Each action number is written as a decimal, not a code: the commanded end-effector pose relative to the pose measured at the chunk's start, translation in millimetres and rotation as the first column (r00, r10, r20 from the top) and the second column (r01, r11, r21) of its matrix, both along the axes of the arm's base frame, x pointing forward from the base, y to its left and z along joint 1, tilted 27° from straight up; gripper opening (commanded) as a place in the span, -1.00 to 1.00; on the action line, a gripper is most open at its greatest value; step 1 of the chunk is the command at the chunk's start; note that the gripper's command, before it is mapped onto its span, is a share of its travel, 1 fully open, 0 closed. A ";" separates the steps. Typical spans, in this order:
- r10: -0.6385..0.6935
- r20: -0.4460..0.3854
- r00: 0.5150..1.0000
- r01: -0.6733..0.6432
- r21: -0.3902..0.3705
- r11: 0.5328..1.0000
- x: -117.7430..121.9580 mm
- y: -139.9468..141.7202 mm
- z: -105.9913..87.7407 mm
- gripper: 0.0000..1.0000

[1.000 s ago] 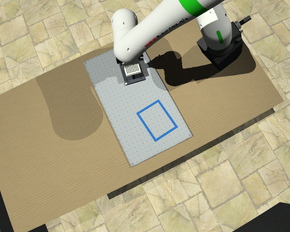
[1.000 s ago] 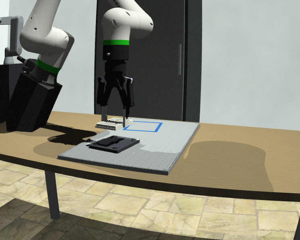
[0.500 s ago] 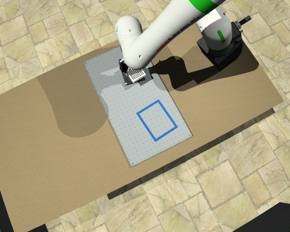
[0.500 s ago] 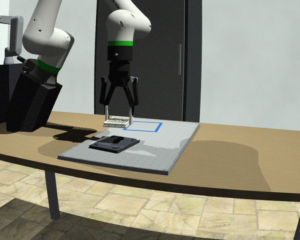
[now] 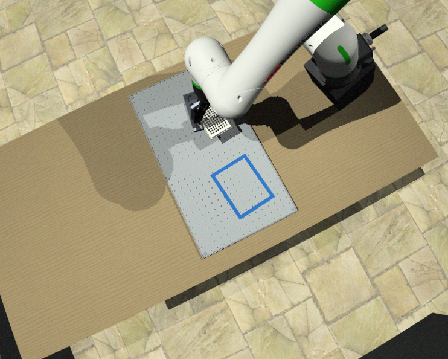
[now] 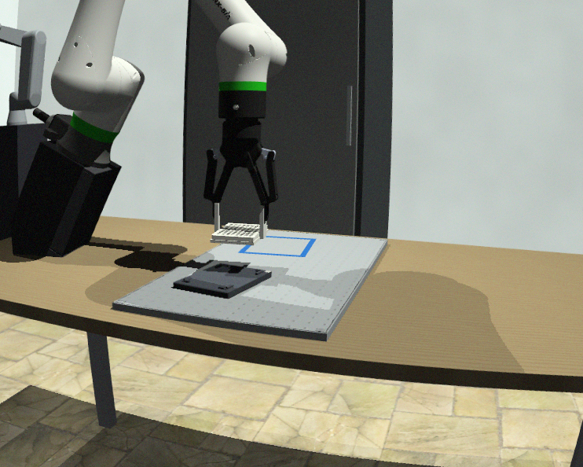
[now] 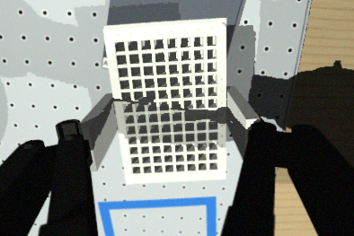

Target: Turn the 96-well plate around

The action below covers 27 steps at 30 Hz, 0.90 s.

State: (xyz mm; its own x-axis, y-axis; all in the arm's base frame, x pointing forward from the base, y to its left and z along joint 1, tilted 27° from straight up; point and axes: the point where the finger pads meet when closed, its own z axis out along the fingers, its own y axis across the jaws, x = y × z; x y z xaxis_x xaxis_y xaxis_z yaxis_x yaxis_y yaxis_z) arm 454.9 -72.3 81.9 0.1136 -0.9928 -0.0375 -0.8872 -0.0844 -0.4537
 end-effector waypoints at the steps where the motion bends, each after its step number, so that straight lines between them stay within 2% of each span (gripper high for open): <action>1: -0.002 0.000 1.000 0.002 -0.003 1.000 0.1 4.3 0.4 -1.00; 27: -0.002 0.000 1.000 0.002 -0.003 1.000 1.1 84.2 5.1 -1.00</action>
